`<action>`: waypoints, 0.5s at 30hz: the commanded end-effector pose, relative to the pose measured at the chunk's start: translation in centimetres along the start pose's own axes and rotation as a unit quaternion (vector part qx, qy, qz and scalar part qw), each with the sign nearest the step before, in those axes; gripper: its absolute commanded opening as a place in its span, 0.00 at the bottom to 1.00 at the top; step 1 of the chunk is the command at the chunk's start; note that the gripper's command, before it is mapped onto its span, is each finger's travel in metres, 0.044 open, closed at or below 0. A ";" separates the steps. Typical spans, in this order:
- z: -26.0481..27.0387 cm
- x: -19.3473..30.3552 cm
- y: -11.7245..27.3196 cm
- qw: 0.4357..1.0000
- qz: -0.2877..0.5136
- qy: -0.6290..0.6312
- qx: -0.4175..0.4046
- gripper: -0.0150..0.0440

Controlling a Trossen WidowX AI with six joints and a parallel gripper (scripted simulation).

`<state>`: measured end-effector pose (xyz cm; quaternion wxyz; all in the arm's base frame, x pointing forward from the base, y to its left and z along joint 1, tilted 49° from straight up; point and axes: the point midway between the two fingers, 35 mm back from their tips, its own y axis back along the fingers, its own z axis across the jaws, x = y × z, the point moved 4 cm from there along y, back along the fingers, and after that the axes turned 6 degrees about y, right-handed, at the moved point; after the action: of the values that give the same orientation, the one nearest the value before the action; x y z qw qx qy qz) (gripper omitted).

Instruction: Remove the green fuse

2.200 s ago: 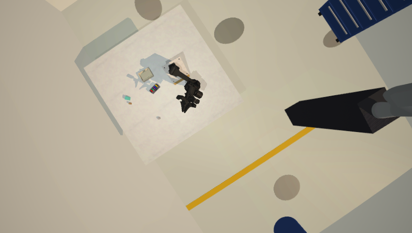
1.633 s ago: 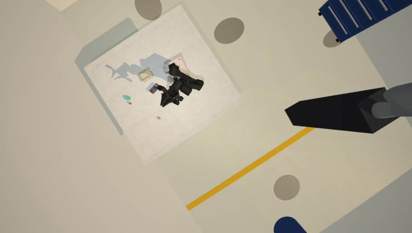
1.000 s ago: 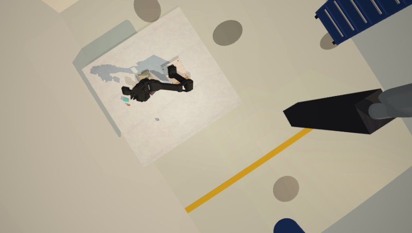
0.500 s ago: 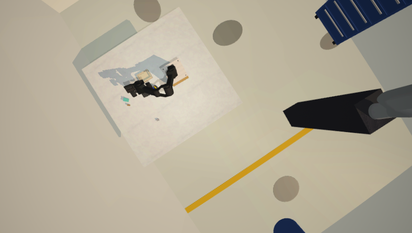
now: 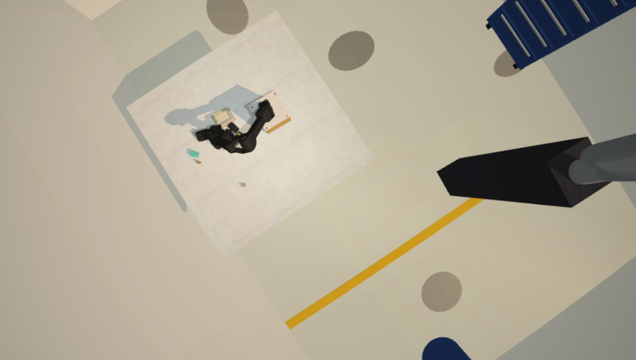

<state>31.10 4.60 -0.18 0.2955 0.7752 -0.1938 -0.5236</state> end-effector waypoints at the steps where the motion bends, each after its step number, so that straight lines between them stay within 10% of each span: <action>1: -0.2 0.0 -0.1 1.000 -0.002 0.004 0.000 0.37; 15: -0.2 0.0 -1.5 1.000 -0.002 0.004 0.000 0.37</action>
<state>31.37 5.55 -0.97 0.2974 0.7782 -0.1918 -0.5189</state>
